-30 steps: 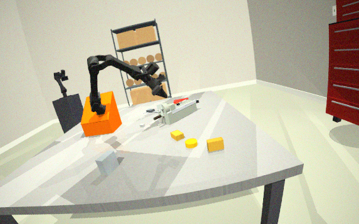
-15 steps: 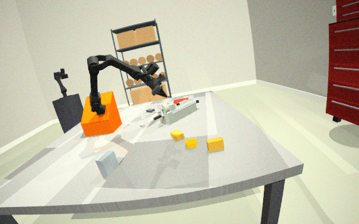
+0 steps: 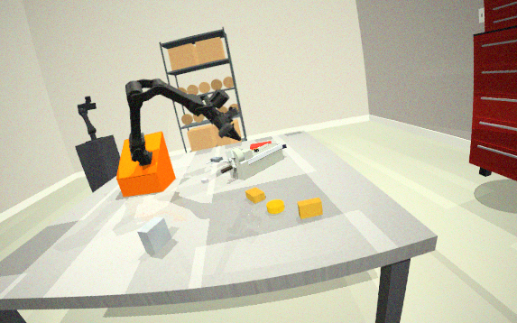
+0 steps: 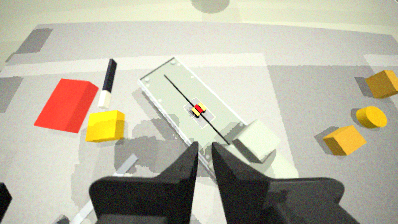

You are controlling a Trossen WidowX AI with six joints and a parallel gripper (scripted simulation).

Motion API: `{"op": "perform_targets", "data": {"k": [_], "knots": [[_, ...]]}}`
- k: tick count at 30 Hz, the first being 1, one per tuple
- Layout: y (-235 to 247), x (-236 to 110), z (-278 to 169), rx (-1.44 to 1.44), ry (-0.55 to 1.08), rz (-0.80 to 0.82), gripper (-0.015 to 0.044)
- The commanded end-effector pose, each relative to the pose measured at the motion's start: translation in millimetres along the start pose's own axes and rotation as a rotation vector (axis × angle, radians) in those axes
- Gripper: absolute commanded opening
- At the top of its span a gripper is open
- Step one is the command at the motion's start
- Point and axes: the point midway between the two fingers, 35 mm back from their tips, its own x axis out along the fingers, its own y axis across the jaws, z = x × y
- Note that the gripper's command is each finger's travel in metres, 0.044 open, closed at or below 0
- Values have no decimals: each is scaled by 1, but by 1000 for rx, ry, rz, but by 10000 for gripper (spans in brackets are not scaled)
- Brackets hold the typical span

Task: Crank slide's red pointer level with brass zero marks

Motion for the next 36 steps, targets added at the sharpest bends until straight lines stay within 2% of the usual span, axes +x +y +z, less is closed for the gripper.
{"op": "perform_targets", "data": {"k": [1,11,13,30,36], "knots": [[0,0,0,0,0,-1,157],[0,0,0,0,0,-1,420],[0,0,0,0,0,-1,440],[0,0,0,0,0,-1,0],[0,0,0,0,0,-1,0]]}}
